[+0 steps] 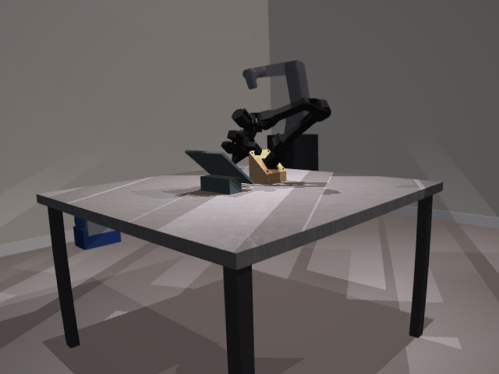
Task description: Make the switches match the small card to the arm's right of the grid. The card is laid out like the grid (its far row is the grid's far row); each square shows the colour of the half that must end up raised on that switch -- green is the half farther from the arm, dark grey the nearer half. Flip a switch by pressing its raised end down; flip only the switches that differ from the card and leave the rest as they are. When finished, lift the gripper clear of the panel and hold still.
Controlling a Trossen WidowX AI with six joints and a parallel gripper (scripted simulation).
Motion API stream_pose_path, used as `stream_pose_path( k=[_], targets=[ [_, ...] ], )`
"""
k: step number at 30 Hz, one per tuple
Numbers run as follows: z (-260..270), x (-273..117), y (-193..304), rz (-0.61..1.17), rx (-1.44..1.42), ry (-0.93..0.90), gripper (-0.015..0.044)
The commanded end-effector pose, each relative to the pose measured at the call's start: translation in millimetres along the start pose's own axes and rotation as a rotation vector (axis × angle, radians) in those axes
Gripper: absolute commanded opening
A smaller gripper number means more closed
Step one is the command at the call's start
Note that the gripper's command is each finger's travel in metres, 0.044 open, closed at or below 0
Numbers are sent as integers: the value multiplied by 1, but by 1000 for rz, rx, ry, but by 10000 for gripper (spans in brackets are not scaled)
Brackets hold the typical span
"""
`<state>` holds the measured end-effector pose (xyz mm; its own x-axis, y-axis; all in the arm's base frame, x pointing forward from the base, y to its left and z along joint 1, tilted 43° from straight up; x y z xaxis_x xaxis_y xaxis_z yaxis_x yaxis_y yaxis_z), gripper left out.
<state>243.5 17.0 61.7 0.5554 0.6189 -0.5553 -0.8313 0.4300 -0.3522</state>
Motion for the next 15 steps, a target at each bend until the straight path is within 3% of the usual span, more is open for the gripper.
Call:
stream_pose_path(
  k=[1,15],
  targets=[
    [-3,6,4,12,17,5,0],
    [-3,10,4,11,17,5,0]
  ],
)
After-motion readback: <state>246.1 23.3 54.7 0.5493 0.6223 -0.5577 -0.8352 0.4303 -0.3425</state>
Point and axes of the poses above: the point midway between the two fingers, 35 mm back from their tips, its own x axis out along the fingers, its own z axis across the jaws, y = z × x, the point moved 1 cm from there along -x, back along the fingers, and after that the axes turned 11 degrees about x, right-handed, at the moved point
